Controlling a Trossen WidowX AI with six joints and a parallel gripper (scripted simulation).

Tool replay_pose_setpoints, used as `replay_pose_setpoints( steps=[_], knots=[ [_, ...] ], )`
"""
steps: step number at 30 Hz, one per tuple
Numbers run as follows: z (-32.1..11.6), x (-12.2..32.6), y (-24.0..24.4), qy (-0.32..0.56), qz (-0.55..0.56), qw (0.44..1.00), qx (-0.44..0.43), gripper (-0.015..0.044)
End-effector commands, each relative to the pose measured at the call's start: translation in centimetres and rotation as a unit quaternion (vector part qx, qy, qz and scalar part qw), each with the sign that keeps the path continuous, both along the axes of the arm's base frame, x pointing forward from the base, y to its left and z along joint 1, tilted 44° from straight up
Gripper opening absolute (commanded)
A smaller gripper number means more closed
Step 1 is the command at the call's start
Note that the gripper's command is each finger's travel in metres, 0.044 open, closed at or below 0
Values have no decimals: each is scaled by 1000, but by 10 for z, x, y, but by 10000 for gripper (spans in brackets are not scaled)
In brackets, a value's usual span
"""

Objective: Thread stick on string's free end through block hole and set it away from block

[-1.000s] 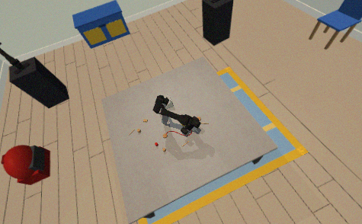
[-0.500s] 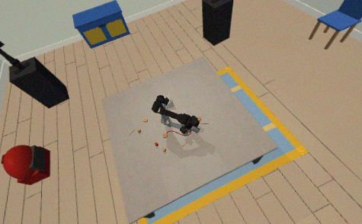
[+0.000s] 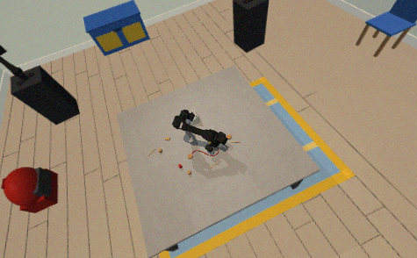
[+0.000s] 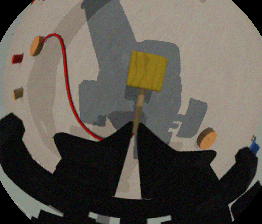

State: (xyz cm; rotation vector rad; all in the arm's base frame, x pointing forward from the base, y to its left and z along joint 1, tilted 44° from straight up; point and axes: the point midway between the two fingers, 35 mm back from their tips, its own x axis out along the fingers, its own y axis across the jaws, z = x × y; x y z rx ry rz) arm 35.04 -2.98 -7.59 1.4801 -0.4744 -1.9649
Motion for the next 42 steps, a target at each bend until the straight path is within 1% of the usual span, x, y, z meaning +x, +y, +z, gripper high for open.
replay_pose_setpoints(
  steps=[1,20,24,25,29,34,40,42],
  knots=[
    [2,-5,0,-3,-2,1000,1,0],
    [10,-31,-2,-3,-1,1000,1,0],
    [9,-29,-2,1,0,1000,0,105],
    [9,-29,-2,1,0,1000,0,122],
    [16,-26,5,1,1,1000,1,122],
    [65,-14,50,0,1,1000,2,122],
    [63,-13,51,-9,3,1000,1,122],
    [63,-15,51,-50,-43,998,-9,122]
  ],
)
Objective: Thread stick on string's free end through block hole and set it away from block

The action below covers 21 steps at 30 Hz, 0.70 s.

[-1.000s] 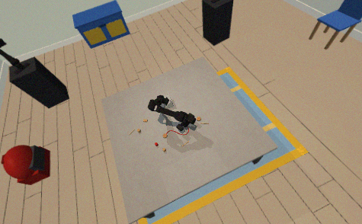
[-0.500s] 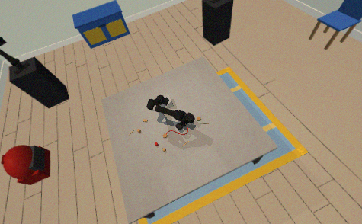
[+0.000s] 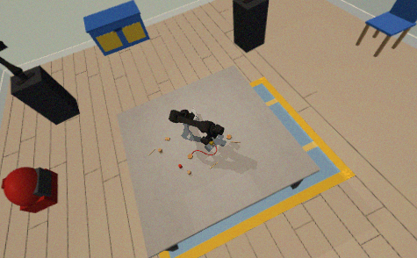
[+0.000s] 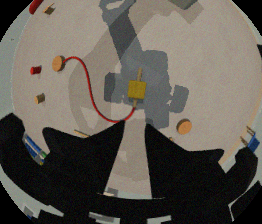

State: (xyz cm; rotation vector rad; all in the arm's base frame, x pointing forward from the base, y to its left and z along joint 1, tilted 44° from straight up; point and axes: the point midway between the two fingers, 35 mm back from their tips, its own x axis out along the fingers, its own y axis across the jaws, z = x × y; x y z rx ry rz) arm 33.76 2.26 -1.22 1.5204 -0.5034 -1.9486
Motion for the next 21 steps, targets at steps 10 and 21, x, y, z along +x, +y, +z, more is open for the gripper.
replay_pose_setpoints(
  steps=[10,21],
  knots=[
    [5,-19,-4,-332,-371,863,-82,122],
    [10,-37,-6,-562,-623,526,-141,122]
  ],
)
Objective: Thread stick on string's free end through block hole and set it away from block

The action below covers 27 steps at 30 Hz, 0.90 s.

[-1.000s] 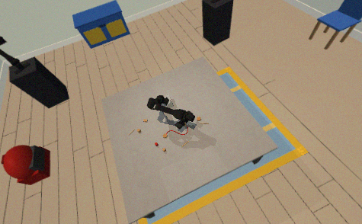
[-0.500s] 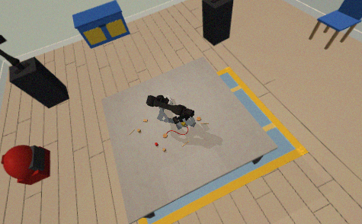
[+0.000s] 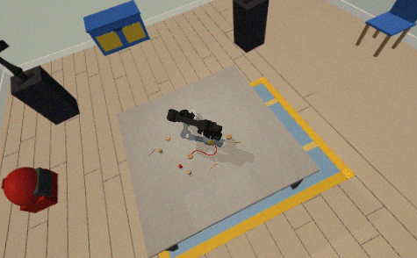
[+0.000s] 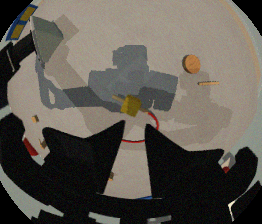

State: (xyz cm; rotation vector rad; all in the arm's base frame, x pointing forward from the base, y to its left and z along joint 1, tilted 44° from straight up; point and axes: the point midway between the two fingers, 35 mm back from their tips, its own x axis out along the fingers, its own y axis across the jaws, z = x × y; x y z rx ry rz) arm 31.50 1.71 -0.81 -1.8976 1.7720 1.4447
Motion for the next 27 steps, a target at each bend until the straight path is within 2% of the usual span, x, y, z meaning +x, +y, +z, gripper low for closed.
replay_pose_setpoints(
  steps=[1,9,18,27],
  knots=[
    [6,-16,-1,-273,-295,913,-66,122],
    [9,-25,-2,-410,-445,789,-105,122],
    [11,-34,-4,-532,-578,602,-141,122],
    [11,-34,-4,-535,-581,596,-142,122]
  ],
)
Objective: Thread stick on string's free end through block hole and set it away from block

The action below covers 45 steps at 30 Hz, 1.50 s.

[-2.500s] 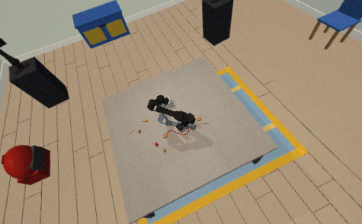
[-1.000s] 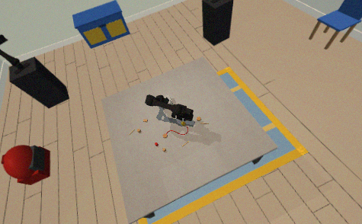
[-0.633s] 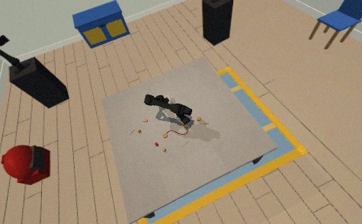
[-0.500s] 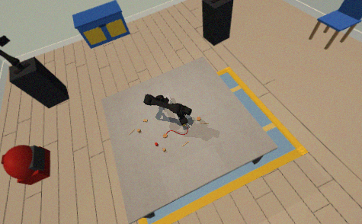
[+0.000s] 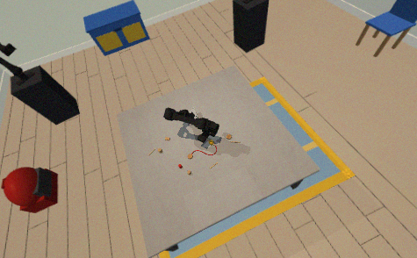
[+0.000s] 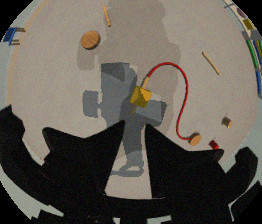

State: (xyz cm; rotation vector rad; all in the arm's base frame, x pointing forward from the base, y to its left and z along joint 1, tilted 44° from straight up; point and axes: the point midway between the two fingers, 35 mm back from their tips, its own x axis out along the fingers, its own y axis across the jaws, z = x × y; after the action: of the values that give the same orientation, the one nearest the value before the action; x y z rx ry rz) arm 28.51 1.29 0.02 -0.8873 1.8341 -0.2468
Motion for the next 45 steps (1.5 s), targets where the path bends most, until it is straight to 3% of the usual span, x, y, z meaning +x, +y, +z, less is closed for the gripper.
replay_pose_setpoints(
  steps=[1,45],
  knots=[
    [2,-4,1,-78,-81,993,-16,122],
    [-41,-13,-38,-78,-81,993,-16,122]
  ],
)
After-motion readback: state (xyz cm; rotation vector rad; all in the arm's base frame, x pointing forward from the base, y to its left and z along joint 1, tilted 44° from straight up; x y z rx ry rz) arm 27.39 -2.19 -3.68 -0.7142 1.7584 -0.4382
